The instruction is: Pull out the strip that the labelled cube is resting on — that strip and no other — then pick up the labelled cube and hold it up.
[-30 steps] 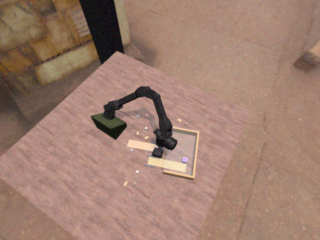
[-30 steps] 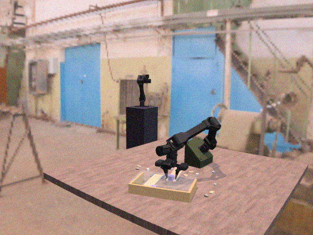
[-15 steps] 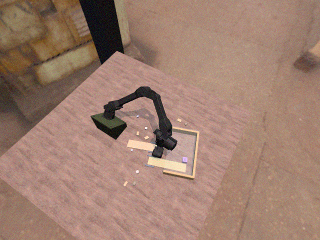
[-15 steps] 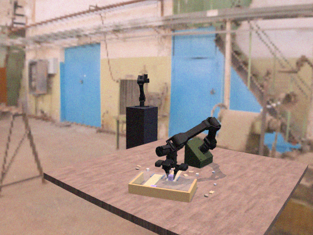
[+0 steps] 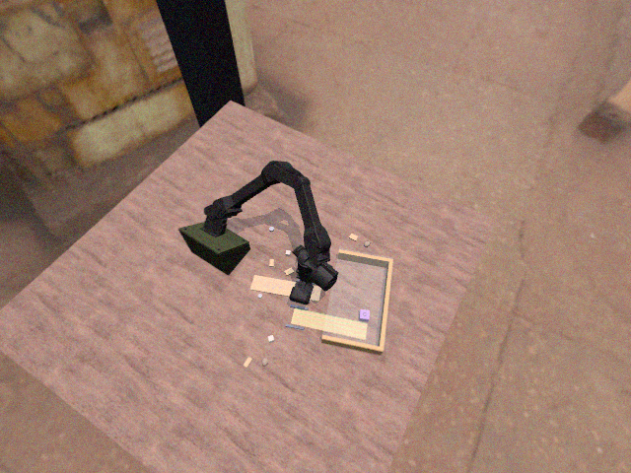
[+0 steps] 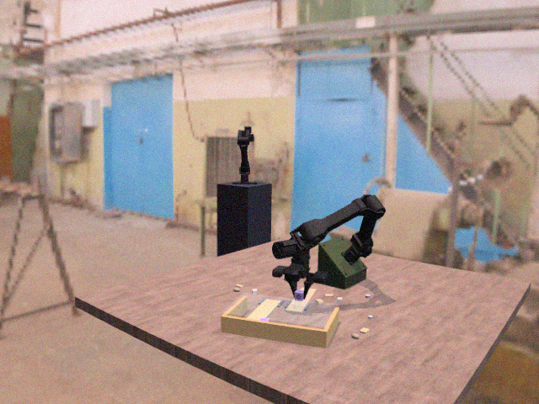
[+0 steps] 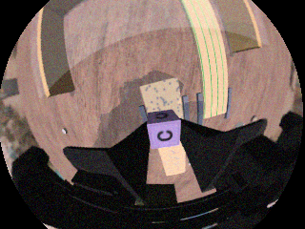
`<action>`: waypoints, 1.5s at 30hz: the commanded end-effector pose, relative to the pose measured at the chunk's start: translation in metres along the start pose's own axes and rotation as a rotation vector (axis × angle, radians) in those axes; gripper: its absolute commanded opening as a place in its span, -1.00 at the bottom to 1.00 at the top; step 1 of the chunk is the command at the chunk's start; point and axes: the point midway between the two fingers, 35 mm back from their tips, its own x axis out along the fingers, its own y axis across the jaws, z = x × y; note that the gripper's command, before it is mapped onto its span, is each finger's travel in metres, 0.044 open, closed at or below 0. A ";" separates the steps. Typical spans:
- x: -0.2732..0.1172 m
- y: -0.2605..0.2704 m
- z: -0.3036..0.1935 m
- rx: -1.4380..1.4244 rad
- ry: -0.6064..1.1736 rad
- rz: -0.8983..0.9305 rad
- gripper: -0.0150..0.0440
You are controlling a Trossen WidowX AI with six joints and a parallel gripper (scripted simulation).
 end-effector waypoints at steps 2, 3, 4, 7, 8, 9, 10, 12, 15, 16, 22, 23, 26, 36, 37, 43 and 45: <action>-0.017 0.006 -0.022 -0.001 -0.002 -0.003 -0.49; -0.018 0.006 -0.024 -0.001 -0.002 -0.002 -0.49; -0.018 0.006 -0.025 -0.001 -0.002 -0.002 -0.49; -0.018 0.006 -0.026 -0.001 -0.002 -0.002 -0.49; -0.018 0.007 -0.027 -0.001 -0.002 -0.003 -0.49; -0.018 0.007 -0.030 0.000 -0.002 -0.003 -0.49; -0.018 0.008 -0.034 0.000 -0.002 -0.003 -0.49; -0.018 0.009 -0.041 0.000 -0.001 -0.003 -0.49; -0.018 0.011 -0.051 0.000 -0.001 -0.004 -0.49; -0.018 0.012 -0.055 0.000 -0.001 -0.004 -0.49; -0.018 0.016 -0.076 0.001 0.000 -0.002 -0.49; -0.018 0.016 -0.078 0.001 0.000 -0.002 -0.49; -0.021 0.016 -0.078 0.001 0.000 -0.002 -0.49; -0.054 0.016 -0.078 0.002 0.001 -0.003 -0.49; -0.054 0.016 -0.078 0.002 0.001 -0.003 -0.49; -0.054 0.016 -0.078 0.002 0.001 -0.003 -0.49; -0.054 0.016 -0.078 0.002 0.001 -0.003 -0.49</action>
